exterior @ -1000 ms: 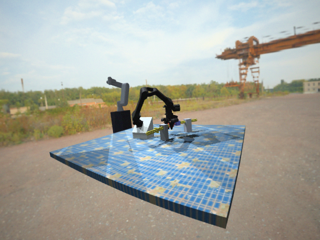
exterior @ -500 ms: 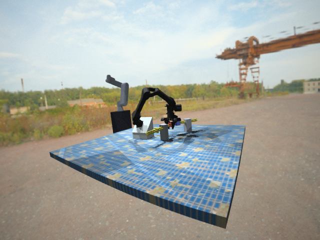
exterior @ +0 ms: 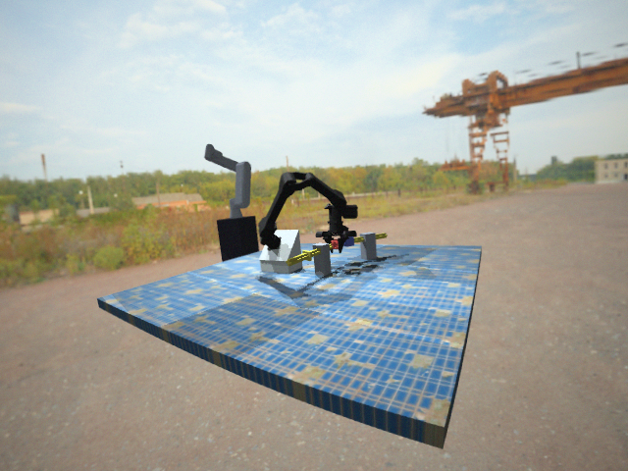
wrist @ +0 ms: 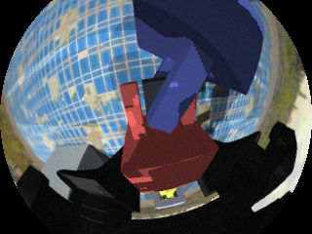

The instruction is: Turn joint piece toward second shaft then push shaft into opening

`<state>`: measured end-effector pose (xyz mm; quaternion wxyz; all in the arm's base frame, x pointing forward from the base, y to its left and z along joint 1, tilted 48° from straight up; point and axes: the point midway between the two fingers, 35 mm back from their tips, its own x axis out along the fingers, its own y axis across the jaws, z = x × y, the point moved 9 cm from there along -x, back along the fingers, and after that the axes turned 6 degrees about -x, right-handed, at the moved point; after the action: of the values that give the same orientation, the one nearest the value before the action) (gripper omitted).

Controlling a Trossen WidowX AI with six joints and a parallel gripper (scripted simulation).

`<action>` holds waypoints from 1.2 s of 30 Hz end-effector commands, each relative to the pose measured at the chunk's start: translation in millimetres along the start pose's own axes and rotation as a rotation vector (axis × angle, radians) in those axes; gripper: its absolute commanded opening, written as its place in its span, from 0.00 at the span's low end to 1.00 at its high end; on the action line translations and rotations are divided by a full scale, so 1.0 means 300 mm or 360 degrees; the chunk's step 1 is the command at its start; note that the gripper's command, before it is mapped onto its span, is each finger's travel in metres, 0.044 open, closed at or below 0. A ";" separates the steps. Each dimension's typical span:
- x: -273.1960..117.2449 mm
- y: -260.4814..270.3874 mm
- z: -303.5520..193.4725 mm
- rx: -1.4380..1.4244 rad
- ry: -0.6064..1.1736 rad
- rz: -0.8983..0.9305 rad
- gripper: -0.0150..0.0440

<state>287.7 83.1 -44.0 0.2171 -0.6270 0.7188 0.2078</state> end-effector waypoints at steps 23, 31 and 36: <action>0.000 0.000 0.000 0.0000 0.0000 0.0000 0.73; 0.000 0.000 0.000 0.0000 0.0000 0.0000 1.00; 0.000 0.000 0.000 0.0000 0.0000 0.0000 1.00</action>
<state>287.7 83.0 -44.0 0.2170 -0.6269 0.7188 0.2078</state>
